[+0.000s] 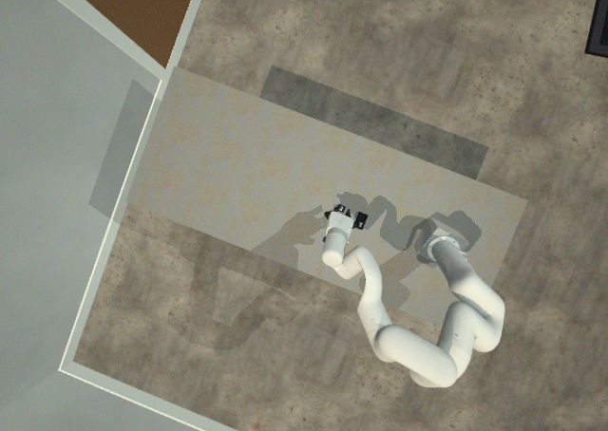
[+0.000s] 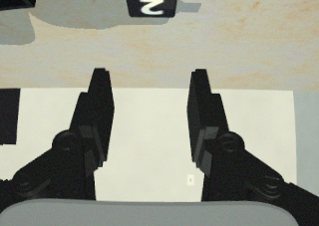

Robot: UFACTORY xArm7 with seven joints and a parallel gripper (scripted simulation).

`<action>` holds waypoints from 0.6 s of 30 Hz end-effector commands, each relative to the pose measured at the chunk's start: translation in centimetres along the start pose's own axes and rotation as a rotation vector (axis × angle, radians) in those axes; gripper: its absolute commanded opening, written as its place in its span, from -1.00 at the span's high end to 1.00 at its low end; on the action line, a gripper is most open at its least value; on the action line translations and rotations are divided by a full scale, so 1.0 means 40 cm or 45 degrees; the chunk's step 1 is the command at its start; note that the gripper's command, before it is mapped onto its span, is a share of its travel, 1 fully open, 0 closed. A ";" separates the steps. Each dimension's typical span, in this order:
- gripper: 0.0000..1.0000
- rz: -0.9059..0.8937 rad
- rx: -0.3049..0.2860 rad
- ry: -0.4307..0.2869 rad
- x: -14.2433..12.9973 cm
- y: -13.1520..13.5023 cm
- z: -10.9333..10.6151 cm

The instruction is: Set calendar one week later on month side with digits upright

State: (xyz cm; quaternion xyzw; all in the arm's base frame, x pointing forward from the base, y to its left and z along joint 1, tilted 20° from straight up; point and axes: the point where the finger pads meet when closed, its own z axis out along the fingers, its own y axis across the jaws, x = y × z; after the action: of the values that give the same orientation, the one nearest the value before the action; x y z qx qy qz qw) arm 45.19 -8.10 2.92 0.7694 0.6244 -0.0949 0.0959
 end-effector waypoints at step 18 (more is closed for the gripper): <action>0.05 0.003 -0.004 0.001 0.039 0.003 0.057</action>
State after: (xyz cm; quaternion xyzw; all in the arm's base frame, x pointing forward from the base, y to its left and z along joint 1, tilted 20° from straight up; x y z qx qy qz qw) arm 45.38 -7.36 0.80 0.7694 0.6244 -0.0950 0.0958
